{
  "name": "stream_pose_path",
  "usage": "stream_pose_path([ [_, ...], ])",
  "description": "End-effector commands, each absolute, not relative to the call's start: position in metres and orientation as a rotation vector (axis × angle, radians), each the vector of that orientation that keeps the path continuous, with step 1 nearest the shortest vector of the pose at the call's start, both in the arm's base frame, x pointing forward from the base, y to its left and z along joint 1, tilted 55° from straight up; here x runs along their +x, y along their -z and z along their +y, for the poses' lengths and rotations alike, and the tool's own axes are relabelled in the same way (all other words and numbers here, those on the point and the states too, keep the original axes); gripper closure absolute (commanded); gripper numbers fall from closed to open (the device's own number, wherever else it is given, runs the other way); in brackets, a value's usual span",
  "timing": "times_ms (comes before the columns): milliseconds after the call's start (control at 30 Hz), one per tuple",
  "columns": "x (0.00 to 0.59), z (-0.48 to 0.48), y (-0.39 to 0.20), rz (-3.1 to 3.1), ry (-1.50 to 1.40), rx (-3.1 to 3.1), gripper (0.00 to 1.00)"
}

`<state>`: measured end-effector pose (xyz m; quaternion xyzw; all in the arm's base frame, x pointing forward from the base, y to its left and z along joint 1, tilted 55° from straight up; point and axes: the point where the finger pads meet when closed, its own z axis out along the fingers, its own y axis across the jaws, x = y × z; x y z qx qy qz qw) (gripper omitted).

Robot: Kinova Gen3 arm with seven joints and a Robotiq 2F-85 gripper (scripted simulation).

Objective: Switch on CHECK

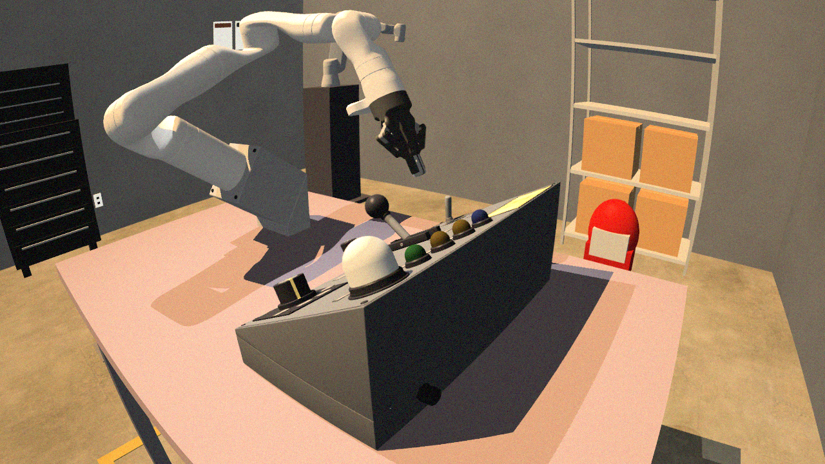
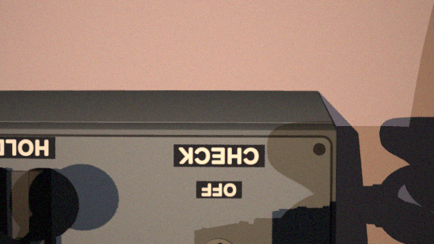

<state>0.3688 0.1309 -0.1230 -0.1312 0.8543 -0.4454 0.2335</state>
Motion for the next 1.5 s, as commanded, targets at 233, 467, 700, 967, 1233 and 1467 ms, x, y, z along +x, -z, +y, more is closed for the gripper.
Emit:
stream_pose_path([
  [233, 0.343, 0.167, 0.099, 2.346, 1.222, -0.362, 0.90],
  [467, 0.342, 0.168, 0.098, 2.346, 1.222, -0.362, 0.00],
  [700, 0.342, 0.168, 0.098, 2.346, 1.222, -0.362, 0.00],
  [967, 0.342, 0.168, 0.098, 2.346, 1.222, -0.362, 0.00],
  [1233, 0.342, 0.168, 0.098, 2.346, 1.222, -0.362, 0.00],
  [1467, 0.342, 0.168, 0.098, 2.346, 1.222, -0.362, 0.00],
])
